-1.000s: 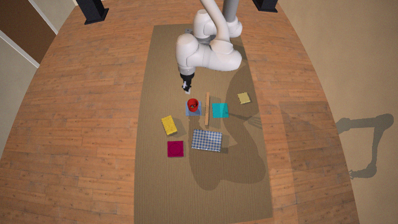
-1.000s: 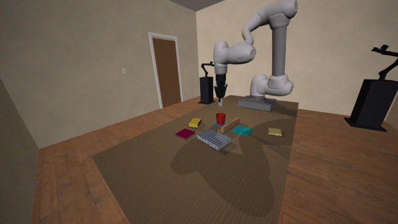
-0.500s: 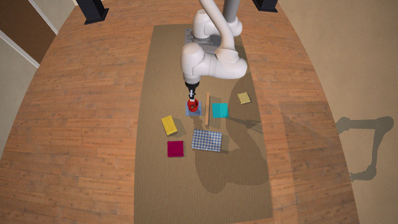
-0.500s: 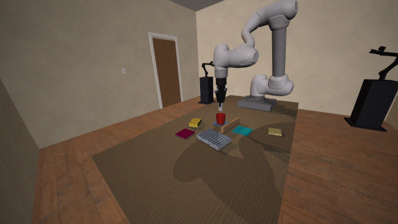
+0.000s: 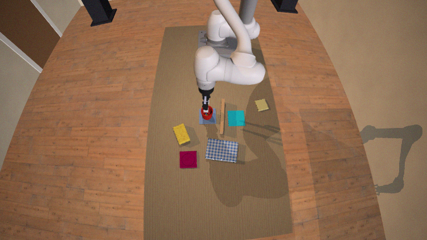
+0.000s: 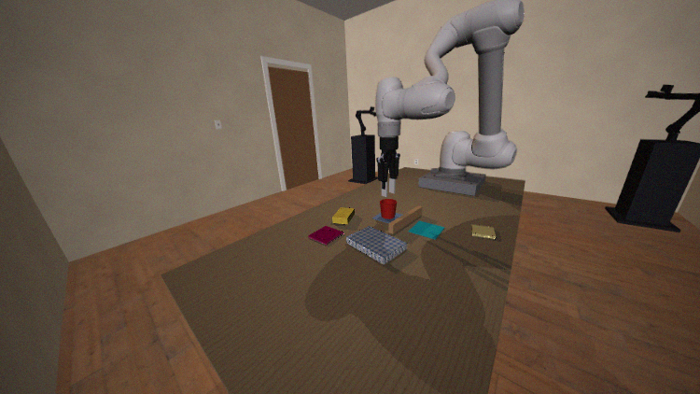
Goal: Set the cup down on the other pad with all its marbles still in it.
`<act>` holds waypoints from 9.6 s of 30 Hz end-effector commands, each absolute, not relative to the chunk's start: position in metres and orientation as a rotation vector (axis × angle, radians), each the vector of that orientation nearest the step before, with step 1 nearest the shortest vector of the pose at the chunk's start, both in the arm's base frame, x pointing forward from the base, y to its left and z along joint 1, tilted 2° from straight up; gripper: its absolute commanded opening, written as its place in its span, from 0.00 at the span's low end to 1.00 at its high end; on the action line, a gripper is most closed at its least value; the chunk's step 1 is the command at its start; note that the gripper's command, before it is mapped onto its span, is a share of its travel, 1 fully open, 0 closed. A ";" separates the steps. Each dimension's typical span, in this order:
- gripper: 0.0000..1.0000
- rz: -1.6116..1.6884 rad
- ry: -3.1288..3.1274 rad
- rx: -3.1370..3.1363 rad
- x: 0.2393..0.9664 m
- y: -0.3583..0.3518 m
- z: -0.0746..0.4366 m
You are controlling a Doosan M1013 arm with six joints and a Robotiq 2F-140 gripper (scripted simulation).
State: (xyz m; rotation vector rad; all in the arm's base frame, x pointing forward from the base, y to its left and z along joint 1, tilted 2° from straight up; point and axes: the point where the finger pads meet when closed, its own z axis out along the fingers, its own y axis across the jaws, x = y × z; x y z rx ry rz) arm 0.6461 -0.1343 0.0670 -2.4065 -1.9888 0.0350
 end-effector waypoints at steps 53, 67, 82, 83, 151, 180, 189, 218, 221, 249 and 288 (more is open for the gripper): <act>0.59 0.025 -2.006 -2.391 0.651 -0.130 0.033; 0.59 0.025 -2.006 -2.391 0.652 -0.129 -0.009; 0.59 0.025 -2.006 -2.391 0.652 -0.128 -0.032; 0.59 0.025 -2.006 -2.391 0.652 -0.128 -0.032; 0.53 0.025 -2.006 -2.391 0.653 -0.128 -0.033; 0.50 0.025 -2.006 -2.391 0.653 -0.128 -0.033; 0.49 0.025 -2.006 -2.391 0.653 -0.128 -0.033; 0.49 0.025 -2.006 -2.391 0.653 -0.128 -0.033; 0.49 0.025 -2.006 -2.391 0.653 -0.128 -0.033; 0.49 0.025 -2.006 -2.391 0.654 -0.128 0.012; 0.49 0.025 -2.006 -2.391 0.656 -0.116 0.029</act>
